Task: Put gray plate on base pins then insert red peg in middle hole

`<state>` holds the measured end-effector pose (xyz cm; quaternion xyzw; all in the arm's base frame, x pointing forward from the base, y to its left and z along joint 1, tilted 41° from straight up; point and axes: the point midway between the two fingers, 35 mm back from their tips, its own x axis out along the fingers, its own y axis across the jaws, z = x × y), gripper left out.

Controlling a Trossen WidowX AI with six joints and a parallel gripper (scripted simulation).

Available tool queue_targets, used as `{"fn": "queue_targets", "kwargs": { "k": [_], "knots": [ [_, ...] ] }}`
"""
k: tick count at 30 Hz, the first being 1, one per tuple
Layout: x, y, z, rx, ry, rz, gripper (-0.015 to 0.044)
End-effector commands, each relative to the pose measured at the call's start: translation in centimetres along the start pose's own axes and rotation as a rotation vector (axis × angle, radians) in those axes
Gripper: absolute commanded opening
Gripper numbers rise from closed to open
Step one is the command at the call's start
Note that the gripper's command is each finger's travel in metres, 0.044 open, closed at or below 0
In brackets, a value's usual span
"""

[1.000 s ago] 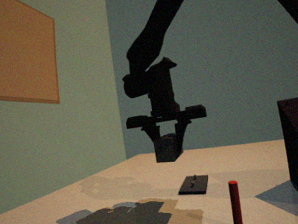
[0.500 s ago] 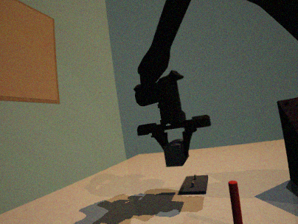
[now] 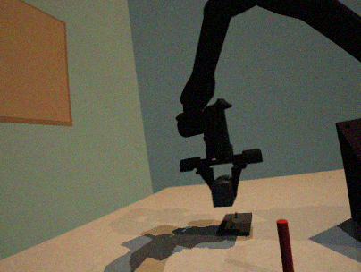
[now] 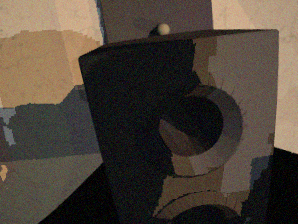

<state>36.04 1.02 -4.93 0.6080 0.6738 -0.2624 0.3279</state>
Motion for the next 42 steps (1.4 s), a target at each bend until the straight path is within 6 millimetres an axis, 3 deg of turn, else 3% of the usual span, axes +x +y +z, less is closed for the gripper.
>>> {"fn": "queue_targets", "kwargs": {
  "k": [1, 30, 42],
  "knots": [
    [0.9, -0.7, 1.3, 0.003, 0.001, -0.008, 0.0],
    [1.3, -1.1, 2.1, 0.002, 0.001, -0.008, 0.0],
    [3.0, -1.1, 2.1, 0.002, 0.002, -0.008, 0.0]
  ]
}}
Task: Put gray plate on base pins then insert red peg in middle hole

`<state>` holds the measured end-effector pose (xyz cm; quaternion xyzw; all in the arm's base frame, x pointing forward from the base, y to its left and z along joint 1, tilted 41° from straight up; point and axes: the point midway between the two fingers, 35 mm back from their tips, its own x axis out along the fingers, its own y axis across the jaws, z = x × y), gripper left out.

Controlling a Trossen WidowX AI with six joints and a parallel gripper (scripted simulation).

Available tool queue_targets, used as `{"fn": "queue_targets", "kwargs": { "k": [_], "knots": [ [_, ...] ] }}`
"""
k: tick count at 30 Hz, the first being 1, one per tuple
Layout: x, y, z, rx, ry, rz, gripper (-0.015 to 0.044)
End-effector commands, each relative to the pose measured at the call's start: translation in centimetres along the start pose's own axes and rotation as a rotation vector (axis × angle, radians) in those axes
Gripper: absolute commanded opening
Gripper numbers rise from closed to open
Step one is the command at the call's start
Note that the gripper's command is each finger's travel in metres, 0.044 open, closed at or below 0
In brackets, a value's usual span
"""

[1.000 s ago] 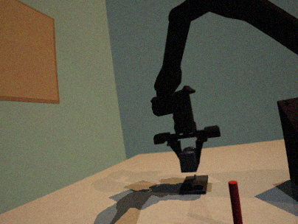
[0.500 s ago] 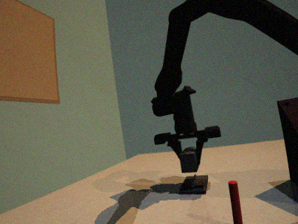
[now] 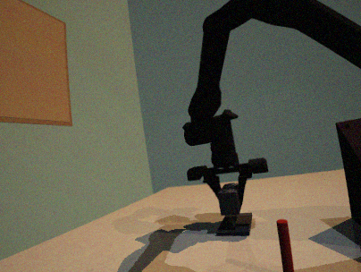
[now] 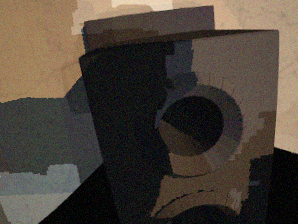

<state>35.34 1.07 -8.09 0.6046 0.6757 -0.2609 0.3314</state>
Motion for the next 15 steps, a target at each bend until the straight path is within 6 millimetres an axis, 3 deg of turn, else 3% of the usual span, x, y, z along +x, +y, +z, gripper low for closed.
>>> {"fn": "queue_targets", "kwargs": {
  "k": [1, 15],
  "knots": [
    [0.5, -0.3, 0.1, 0.011, 0.005, -0.004, 0.0],
    [2.5, -0.3, 0.1, 0.011, 0.006, -0.004, 0.0]
  ]
}}
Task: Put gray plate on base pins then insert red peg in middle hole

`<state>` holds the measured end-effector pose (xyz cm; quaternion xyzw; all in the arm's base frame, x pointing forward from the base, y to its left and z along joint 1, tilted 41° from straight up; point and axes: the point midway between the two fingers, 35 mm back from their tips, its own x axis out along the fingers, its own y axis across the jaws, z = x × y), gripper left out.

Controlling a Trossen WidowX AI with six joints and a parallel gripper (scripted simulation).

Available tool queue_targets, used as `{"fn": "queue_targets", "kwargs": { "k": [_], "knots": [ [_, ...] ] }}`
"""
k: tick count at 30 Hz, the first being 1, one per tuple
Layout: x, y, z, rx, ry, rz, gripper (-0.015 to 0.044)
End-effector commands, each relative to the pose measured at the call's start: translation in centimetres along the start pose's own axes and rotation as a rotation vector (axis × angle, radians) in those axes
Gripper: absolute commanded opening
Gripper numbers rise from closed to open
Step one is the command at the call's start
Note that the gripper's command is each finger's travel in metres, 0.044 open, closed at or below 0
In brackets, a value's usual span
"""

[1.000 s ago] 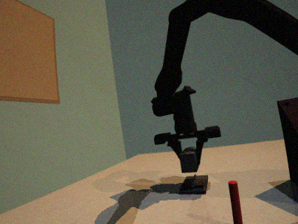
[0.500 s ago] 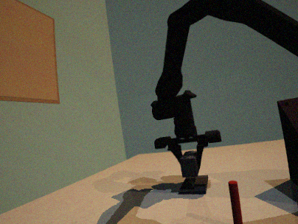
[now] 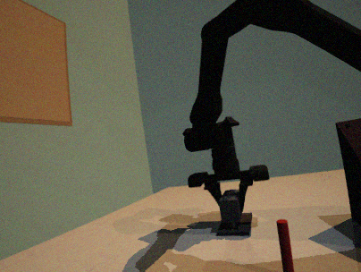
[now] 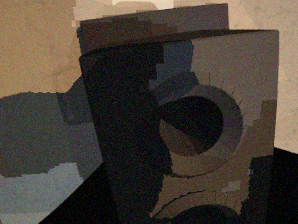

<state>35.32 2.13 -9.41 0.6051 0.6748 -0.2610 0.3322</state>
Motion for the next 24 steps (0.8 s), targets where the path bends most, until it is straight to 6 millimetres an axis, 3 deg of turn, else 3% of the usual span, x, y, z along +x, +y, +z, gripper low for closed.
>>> {"fn": "queue_targets", "kwargs": {
  "k": [1, 12, 24],
  "knots": [
    [0.98, -0.33, 0.05, 0.011, 0.008, -0.006, 0.0],
    [0.73, -0.08, -0.03, 0.001, 0.001, -0.003, 0.0],
    [0.73, -0.08, -0.03, 0.001, 0.001, -0.003, 0.0315]
  ]
}}
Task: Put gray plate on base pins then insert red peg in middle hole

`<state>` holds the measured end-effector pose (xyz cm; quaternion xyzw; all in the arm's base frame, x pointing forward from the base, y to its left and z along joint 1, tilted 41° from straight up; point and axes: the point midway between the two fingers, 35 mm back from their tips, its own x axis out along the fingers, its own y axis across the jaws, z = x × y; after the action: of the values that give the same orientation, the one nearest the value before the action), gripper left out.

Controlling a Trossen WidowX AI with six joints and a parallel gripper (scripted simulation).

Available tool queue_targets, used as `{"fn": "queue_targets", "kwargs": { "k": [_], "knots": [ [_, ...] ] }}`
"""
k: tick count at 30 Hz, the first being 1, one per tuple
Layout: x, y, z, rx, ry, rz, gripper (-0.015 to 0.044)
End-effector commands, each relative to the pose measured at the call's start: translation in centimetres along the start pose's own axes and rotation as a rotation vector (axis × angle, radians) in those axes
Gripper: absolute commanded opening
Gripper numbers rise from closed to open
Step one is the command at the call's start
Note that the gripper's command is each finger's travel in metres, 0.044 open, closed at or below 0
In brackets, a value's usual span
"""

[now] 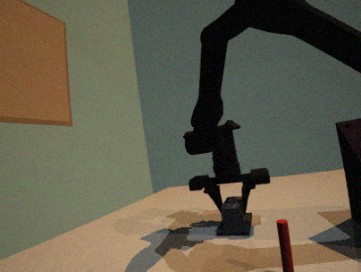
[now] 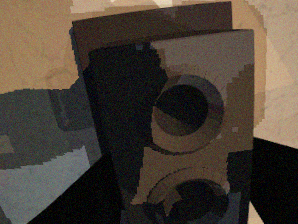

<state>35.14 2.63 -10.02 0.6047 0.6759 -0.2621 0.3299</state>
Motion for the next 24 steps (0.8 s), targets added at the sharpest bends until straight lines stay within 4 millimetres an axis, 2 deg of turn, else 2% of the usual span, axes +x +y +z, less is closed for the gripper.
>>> {"fn": "queue_targets", "kwargs": {
  "k": [1, 5, 10, 12, 16, 18, 24],
  "knots": [
    [-0.1, 0.1, 0.0, -0.003, -0.001, 0.001, 0.0341],
    [-0.1, 0.1, 0.0, -0.003, -0.001, 0.001, 0.044],
    [-0.3, 0.1, 0.0, -0.002, -0.001, 0.001, 0.044],
    [-2.4, 0.4, 0.2, 0.0, -0.003, 0.001, 0.044],
    [-9.3, 0.4, 0.3, 0.007, -0.003, -0.002, 0.044],
    [-11.4, 0.1, 0.2, 0.008, 0.0, -0.003, 0.044],
    [-11.8, 0.0, 0.5, 0.009, 0.0, -0.003, 0.044]
  ]
}}
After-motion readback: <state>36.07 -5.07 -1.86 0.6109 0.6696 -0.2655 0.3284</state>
